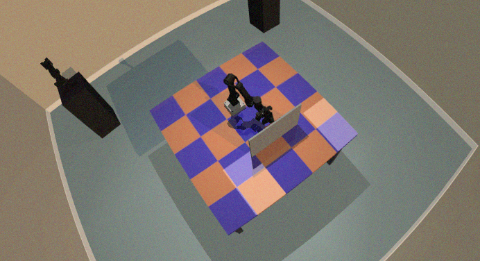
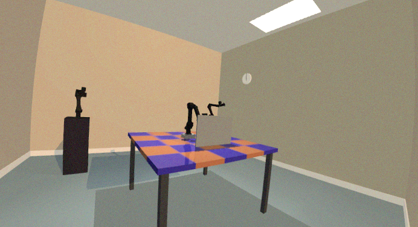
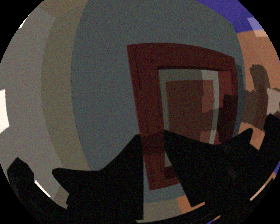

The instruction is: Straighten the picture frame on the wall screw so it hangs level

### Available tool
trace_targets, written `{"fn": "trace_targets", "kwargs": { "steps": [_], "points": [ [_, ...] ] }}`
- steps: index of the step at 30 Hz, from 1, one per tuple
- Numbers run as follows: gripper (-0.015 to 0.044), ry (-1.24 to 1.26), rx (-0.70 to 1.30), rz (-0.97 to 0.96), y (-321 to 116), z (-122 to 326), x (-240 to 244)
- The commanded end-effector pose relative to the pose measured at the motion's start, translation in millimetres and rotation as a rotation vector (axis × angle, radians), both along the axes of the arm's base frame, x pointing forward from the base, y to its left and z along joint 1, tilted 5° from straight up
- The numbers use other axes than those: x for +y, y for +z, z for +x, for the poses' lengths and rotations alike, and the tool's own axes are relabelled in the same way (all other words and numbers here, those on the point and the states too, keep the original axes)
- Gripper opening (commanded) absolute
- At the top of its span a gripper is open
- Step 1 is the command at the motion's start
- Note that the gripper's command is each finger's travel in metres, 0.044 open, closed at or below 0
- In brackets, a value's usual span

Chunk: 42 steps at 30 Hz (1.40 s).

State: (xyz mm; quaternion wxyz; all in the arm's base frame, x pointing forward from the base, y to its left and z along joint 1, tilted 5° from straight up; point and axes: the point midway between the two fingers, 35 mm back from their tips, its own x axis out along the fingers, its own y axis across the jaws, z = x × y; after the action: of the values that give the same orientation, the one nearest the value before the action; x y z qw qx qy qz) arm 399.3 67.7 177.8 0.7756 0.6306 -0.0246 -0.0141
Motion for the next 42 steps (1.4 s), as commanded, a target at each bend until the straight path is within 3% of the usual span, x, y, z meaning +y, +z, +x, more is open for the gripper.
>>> {"fn": "trace_targets", "kwargs": {
  "steps": [1, 42],
  "points": [
    [0.0, 0.003, -0.006, 0.008, 2.2, 0.1, 0.8],
    [0.0, 0.003, -0.006, 0.008, 7.1, 0.1, 1.7]
  ]
}}
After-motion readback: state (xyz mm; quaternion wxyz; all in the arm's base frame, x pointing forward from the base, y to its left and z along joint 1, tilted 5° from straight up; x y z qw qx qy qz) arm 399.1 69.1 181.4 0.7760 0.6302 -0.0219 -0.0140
